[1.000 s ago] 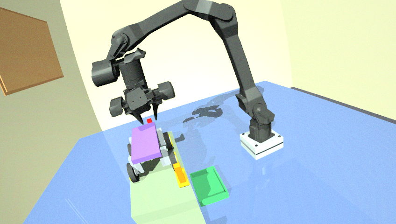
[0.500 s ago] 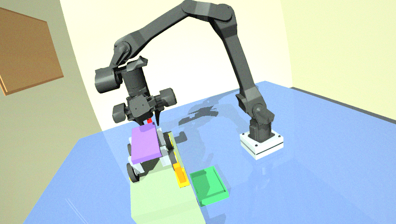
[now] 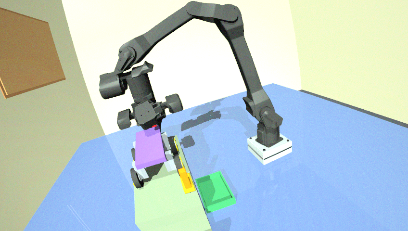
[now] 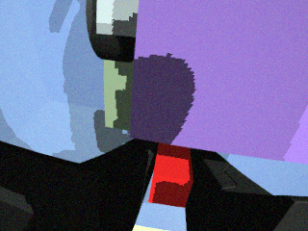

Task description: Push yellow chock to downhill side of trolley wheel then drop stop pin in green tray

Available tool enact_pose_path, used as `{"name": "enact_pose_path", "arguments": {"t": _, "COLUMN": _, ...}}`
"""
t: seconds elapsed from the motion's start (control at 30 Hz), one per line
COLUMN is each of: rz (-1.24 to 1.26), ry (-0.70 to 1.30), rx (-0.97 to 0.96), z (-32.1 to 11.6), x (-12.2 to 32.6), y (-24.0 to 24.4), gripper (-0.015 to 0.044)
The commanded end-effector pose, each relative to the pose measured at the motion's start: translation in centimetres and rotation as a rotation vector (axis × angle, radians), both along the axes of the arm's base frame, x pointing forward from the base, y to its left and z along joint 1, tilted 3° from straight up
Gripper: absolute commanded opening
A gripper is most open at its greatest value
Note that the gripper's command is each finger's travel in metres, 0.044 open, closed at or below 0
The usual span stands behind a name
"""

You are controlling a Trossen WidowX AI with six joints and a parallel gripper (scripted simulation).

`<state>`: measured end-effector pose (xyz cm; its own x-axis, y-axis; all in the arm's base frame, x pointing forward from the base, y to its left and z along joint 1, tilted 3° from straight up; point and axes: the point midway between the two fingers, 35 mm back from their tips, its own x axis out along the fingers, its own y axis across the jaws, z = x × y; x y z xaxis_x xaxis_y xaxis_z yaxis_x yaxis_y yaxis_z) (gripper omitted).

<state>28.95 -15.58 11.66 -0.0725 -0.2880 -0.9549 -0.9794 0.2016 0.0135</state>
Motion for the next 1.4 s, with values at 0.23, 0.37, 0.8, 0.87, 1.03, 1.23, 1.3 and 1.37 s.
{"name": "enact_pose_path", "arguments": {"t": 0.23, "rz": 0.0, "ry": 0.0, "rx": -0.001, "z": 0.1, "x": 0.0, "y": 0.0, "gripper": 0.0}}
{"name": "enact_pose_path", "arguments": {"t": 0.37, "rz": 0.003, "ry": 0.002, "rx": -0.004, "z": 0.5, "x": 0.0, "y": 0.1, "gripper": 0.0}}
{"name": "enact_pose_path", "arguments": {"t": 0.8, "rz": 0.004, "ry": 0.002, "rx": -0.006, "z": 1.5, "x": -0.1, "y": 0.4, "gripper": 0.0}}
{"name": "enact_pose_path", "arguments": {"t": 0.87, "rz": 0.004, "ry": 0.002, "rx": -0.006, "z": 1.7, "x": 0.0, "y": 0.4, "gripper": 0.0}}
{"name": "enact_pose_path", "arguments": {"t": 1.03, "rz": 0.004, "ry": 0.002, "rx": -0.005, "z": 2.1, "x": 0.0, "y": 0.5, "gripper": 0.0}}
{"name": "enact_pose_path", "arguments": {"t": 1.23, "rz": 0.004, "ry": 0.002, "rx": -0.005, "z": 2.6, "x": 0.0, "y": 0.6, "gripper": 0.0}}
{"name": "enact_pose_path", "arguments": {"t": 1.3, "rz": 0.004, "ry": 0.002, "rx": -0.005, "z": 2.7, "x": 0.0, "y": 0.7, "gripper": 0.0}}
{"name": "enact_pose_path", "arguments": {"t": 1.37, "rz": 0.004, "ry": 0.002, "rx": -0.005, "z": 2.9, "x": 0.0, "y": 0.7, "gripper": 0.0}}
